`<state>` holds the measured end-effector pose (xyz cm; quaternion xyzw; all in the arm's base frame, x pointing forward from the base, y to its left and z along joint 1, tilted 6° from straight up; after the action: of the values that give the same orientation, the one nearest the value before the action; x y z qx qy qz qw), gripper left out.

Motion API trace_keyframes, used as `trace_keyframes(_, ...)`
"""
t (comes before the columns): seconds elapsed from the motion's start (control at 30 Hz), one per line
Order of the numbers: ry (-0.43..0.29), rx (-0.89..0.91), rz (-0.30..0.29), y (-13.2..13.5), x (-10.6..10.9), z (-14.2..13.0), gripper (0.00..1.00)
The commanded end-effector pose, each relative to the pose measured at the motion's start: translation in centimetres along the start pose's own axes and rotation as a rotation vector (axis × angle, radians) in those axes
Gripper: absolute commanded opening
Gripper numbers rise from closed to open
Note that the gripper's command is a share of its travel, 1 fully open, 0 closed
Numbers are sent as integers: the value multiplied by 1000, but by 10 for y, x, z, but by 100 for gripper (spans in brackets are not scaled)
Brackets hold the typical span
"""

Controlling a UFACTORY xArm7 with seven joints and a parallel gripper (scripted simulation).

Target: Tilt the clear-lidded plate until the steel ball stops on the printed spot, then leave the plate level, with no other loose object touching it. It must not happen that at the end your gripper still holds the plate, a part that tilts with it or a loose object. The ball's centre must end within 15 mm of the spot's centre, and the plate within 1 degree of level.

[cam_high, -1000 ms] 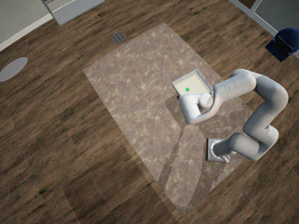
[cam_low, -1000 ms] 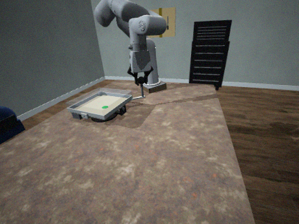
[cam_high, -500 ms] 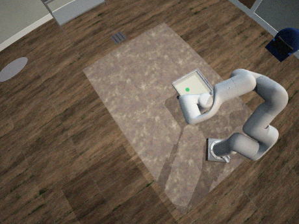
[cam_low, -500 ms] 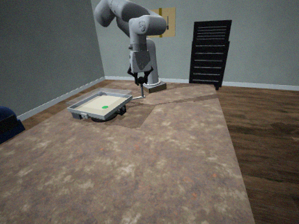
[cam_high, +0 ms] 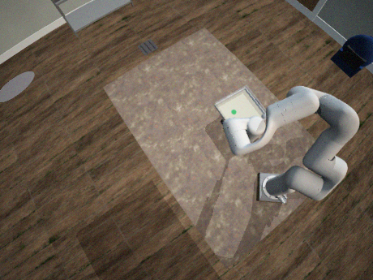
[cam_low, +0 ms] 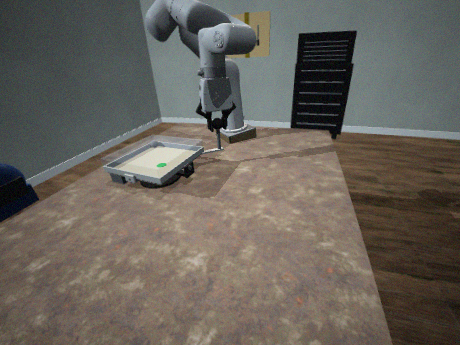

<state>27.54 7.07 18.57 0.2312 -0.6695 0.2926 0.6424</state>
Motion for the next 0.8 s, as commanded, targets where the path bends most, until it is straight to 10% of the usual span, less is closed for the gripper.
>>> trace_keyframes(0.0, -11, 0, 1, 0, 1, -3, 0)
trace_keyframes(0.77, -11, 0, 1, -1, 3, -5, 0)
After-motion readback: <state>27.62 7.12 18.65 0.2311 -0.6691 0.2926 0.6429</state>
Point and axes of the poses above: the point where the finger pads meet when closed, its own x axis back along the fingers, its own y axis across the jaws, z = x × y, the point moved 6 cm from there along x, back along the fingers, and after that the axes turned 2 degrees about -x, right-handed, at the moved point
